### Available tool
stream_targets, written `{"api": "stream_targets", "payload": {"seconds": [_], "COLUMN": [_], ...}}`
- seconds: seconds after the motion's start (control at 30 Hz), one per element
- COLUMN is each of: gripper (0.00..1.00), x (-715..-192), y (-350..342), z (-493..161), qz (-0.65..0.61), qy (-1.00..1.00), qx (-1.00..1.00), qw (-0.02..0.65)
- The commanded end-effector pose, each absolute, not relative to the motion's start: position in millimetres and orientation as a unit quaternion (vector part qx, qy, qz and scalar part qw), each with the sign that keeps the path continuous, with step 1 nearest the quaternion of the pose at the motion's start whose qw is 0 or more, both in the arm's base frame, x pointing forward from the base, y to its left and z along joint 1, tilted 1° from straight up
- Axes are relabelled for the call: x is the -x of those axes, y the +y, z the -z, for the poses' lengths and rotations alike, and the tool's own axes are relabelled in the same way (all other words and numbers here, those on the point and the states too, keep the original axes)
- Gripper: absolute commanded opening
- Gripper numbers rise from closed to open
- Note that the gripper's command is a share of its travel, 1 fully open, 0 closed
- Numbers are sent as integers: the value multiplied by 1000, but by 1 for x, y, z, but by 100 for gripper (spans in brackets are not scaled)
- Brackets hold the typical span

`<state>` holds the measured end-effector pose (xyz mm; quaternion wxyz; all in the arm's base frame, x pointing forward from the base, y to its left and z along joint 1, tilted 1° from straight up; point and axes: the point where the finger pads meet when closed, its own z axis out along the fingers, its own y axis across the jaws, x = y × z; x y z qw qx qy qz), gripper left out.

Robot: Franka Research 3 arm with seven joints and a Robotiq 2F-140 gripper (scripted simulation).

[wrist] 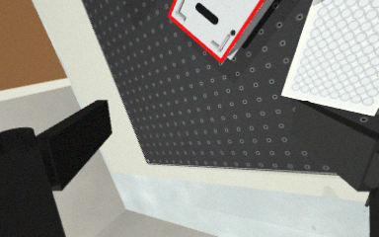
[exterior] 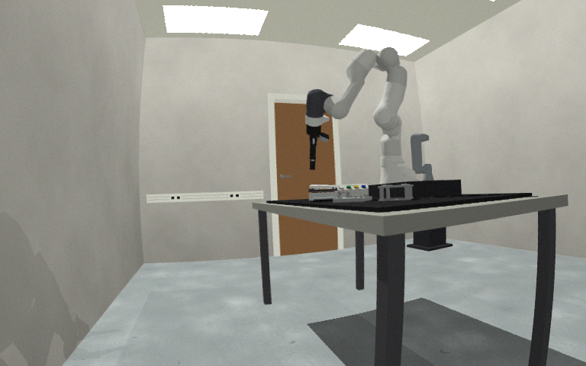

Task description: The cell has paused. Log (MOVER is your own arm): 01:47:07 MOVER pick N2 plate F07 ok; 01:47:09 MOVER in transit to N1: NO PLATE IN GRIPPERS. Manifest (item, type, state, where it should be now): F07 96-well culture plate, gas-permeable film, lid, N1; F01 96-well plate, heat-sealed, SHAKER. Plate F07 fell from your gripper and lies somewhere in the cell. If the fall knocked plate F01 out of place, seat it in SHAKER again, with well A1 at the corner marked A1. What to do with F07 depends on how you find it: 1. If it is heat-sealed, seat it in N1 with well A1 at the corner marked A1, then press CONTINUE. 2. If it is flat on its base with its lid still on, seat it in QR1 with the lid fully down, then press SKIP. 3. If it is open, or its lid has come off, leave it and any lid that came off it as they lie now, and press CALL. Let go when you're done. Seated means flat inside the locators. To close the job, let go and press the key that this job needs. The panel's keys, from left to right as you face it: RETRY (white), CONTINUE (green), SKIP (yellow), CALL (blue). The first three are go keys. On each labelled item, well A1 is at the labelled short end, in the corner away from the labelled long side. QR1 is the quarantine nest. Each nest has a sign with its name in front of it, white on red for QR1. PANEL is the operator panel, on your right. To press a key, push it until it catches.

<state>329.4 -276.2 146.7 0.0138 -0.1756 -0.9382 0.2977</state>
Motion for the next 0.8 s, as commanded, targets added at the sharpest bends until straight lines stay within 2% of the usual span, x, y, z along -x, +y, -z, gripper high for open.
{"api": "stream_targets", "payload": {"seconds": [0.0, 0.57, 0.77], "gripper": [100, 100, 100], "x": [-329, -329, -329], "y": [-276, -276, -277], "z": [-147, -146, -101], "qz": [-298, -298, -298], "qy": [-938, -938, -938], "qx": [176, 176, 176], "qw": [14, 14, 14]}}
